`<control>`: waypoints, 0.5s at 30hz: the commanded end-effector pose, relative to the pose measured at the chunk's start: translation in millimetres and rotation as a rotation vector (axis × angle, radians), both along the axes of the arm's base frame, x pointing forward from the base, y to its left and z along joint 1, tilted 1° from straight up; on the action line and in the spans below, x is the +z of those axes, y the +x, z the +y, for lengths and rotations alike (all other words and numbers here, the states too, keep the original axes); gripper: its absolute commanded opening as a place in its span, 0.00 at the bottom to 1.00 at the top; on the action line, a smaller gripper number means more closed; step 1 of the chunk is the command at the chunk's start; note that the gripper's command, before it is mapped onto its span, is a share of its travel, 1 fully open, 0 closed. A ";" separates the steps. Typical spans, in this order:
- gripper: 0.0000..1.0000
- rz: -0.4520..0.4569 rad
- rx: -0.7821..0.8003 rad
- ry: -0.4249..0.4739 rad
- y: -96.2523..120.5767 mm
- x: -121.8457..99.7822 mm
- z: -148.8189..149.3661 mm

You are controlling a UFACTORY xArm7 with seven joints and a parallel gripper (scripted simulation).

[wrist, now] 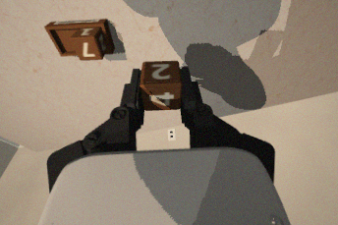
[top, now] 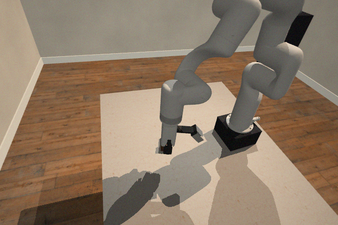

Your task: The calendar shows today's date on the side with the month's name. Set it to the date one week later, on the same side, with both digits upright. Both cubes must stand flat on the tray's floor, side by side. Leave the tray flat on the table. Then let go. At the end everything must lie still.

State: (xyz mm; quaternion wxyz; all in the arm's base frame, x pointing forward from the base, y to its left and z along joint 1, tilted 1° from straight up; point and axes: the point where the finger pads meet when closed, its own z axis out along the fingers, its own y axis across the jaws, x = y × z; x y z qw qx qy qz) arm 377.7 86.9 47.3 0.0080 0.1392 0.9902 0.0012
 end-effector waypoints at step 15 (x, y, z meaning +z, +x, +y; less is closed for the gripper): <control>0.29 -0.003 0.001 0.002 2.0 -28.6 0.2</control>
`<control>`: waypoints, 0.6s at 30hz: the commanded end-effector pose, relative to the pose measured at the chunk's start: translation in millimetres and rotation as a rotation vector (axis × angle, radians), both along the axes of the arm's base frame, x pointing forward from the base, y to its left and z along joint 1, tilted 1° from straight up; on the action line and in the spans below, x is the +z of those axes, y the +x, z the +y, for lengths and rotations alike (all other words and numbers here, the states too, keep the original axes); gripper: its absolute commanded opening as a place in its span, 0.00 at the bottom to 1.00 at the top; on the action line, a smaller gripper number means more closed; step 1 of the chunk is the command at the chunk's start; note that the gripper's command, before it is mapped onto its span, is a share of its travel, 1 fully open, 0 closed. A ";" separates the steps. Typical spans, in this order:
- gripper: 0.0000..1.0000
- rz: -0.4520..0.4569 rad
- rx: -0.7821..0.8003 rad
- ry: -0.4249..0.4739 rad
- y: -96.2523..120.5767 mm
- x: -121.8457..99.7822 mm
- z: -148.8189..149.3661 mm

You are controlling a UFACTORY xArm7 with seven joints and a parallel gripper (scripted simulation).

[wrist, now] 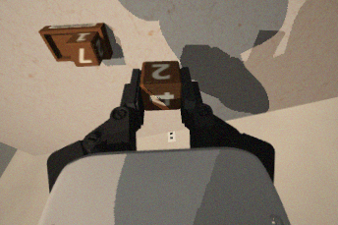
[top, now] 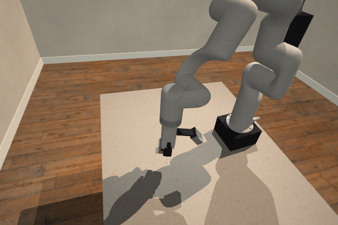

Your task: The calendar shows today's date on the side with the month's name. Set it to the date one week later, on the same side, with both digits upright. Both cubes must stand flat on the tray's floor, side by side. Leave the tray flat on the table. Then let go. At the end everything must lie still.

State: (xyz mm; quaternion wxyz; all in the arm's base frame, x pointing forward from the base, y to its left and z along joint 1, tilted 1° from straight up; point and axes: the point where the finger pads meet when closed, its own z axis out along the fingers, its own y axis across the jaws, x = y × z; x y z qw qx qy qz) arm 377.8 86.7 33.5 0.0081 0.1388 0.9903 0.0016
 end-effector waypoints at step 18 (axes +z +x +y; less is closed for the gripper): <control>0.29 -0.003 0.000 0.001 3.3 -77.7 0.0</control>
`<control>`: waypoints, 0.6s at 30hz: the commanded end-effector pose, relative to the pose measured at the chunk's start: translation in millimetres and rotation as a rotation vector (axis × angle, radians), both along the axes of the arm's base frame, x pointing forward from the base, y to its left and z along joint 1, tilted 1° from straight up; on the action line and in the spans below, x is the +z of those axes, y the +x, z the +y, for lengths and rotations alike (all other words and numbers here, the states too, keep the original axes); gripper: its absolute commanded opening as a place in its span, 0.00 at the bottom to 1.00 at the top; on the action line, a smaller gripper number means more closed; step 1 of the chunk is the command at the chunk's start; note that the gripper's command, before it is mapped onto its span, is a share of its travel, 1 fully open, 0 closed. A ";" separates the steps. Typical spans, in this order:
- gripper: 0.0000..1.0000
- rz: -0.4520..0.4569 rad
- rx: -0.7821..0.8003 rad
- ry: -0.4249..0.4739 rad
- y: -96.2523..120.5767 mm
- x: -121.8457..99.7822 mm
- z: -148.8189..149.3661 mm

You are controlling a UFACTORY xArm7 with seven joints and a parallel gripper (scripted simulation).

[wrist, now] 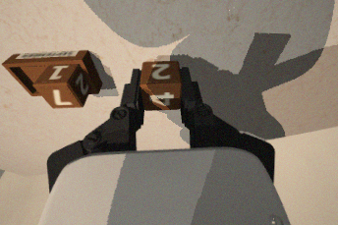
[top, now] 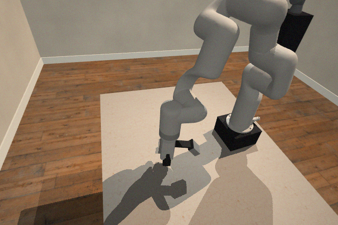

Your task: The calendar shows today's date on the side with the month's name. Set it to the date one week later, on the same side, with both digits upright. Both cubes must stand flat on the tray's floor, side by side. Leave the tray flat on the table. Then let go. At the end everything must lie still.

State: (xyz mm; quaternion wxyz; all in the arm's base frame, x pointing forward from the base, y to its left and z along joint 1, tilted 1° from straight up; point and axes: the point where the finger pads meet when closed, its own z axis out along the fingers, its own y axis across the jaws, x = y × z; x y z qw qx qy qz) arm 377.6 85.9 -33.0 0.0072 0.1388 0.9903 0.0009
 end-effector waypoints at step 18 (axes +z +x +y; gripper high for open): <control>0.29 -0.005 0.000 0.002 3.5 -14.4 0.7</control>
